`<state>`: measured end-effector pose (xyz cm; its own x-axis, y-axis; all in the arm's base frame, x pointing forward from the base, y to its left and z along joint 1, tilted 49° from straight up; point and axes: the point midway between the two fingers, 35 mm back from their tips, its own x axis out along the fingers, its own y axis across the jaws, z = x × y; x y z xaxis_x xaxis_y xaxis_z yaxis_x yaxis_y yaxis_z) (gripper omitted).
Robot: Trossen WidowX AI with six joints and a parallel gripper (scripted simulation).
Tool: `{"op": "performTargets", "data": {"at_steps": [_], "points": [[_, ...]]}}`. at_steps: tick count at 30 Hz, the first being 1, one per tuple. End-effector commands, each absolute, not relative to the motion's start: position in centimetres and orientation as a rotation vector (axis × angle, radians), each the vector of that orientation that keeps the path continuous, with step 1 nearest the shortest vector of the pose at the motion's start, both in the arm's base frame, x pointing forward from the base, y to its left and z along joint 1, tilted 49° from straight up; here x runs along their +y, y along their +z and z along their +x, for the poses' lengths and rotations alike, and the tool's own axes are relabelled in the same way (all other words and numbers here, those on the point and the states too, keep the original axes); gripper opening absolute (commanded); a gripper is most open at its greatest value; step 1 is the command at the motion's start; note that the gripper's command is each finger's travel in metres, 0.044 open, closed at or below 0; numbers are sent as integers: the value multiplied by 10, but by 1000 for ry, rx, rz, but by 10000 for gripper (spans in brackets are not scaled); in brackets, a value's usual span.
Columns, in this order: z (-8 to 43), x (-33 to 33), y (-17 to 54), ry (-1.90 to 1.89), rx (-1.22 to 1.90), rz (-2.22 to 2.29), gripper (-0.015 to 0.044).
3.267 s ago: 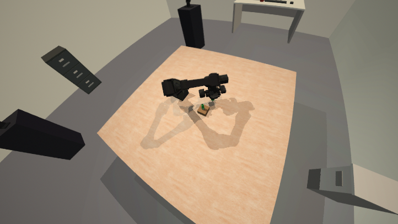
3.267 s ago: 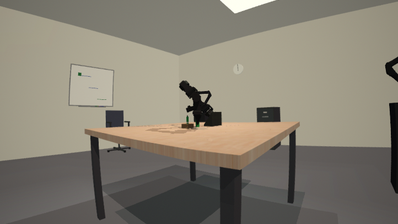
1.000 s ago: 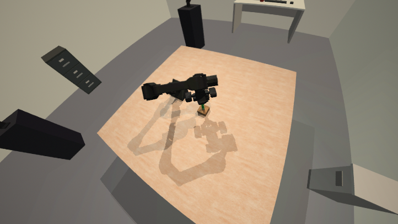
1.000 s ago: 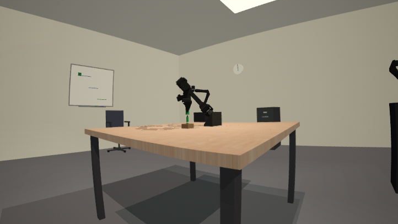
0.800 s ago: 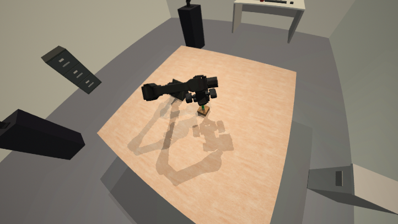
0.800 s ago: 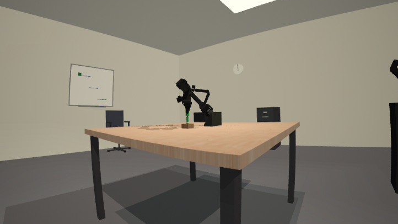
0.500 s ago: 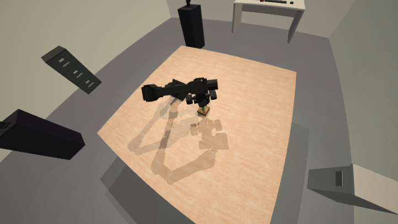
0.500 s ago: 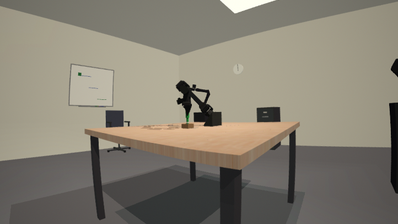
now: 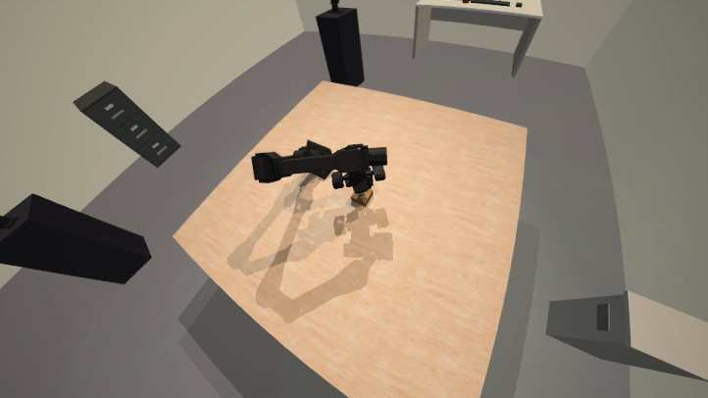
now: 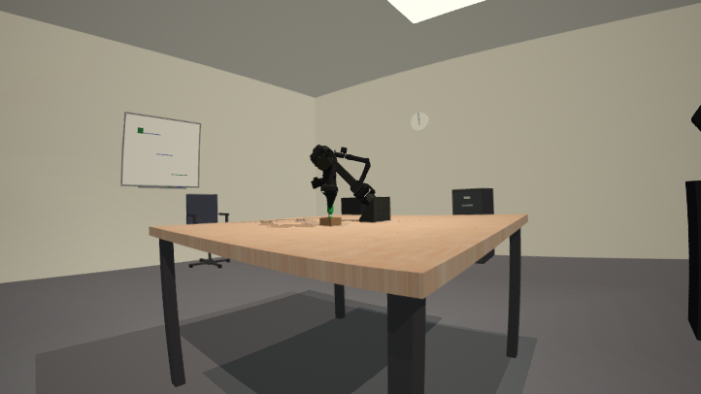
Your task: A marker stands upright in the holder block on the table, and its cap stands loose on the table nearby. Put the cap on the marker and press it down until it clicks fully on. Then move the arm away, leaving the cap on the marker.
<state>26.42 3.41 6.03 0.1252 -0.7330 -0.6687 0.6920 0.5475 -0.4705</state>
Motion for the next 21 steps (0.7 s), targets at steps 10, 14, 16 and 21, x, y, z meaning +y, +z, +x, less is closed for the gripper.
{"op": "performTargets", "data": {"at_steps": [10,14,16,21], "points": [[264,33,59,-1040,1004,-50,105],[264,33,59,-1040,1004,-50,210],[264,33,59,-1040,1004,-50,263],[264,33,59,-1040,1004,-50,394]]}}
